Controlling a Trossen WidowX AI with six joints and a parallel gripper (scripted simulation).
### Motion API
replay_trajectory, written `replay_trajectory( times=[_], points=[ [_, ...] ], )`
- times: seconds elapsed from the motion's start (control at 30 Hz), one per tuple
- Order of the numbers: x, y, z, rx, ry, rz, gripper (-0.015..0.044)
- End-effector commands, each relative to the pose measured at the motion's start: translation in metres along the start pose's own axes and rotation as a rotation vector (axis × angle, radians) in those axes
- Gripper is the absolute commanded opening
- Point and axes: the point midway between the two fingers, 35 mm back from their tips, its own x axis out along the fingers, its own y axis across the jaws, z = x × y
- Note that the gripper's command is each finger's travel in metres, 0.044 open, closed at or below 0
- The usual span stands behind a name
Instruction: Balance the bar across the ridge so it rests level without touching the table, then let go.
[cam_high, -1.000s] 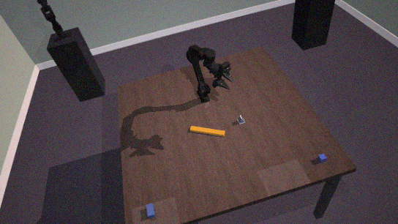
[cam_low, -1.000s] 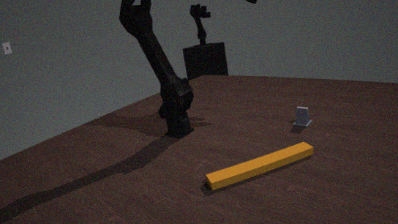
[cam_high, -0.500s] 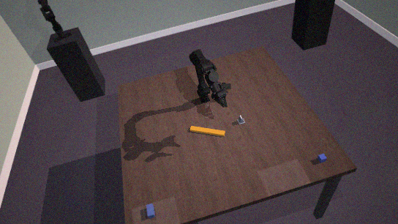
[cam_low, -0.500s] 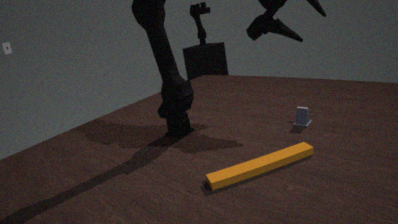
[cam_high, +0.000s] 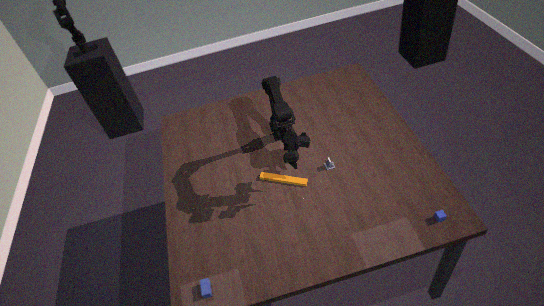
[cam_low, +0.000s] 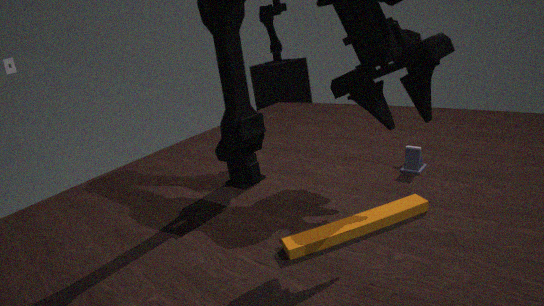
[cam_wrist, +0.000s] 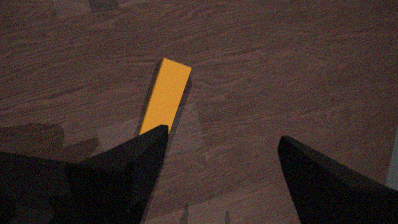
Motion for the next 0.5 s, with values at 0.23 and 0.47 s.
replay_trajectory(
  times=[0.23, 0.47],
  points=[
    [0.049, 0.037, -0.05, 0.279, 0.181, 0.275, 0.0315],
    [0.051, 0.04, -0.053, 0.293, 0.191, 0.29, 0.0315]
  ],
)
